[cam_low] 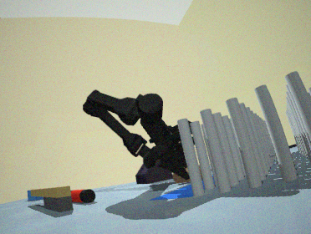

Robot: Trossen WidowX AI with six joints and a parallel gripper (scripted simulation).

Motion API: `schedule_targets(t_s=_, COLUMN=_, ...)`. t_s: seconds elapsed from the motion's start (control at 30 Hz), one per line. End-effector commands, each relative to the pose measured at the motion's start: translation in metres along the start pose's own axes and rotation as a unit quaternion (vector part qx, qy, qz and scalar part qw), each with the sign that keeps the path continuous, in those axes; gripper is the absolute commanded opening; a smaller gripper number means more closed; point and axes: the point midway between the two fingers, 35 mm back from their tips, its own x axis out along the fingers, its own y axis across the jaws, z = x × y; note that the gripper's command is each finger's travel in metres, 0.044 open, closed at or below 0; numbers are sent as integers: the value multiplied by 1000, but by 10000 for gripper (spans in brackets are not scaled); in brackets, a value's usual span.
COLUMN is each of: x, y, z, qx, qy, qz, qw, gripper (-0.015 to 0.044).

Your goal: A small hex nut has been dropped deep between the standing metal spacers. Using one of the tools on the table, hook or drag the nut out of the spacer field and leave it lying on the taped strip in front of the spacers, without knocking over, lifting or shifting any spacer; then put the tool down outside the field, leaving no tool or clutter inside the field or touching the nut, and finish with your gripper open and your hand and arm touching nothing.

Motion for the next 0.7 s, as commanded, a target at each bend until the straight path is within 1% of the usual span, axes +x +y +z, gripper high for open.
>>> schedule_targets(t_s=0.0, x=-2, y=0, z=-2, qx=-2, qy=-3, qz=1, qw=1000, gripper=0)
schedule_targets(t_s=0.67, x=-6, y=0, z=-14, qx=-2, qy=-2, qz=1, qw=1000, gripper=0)
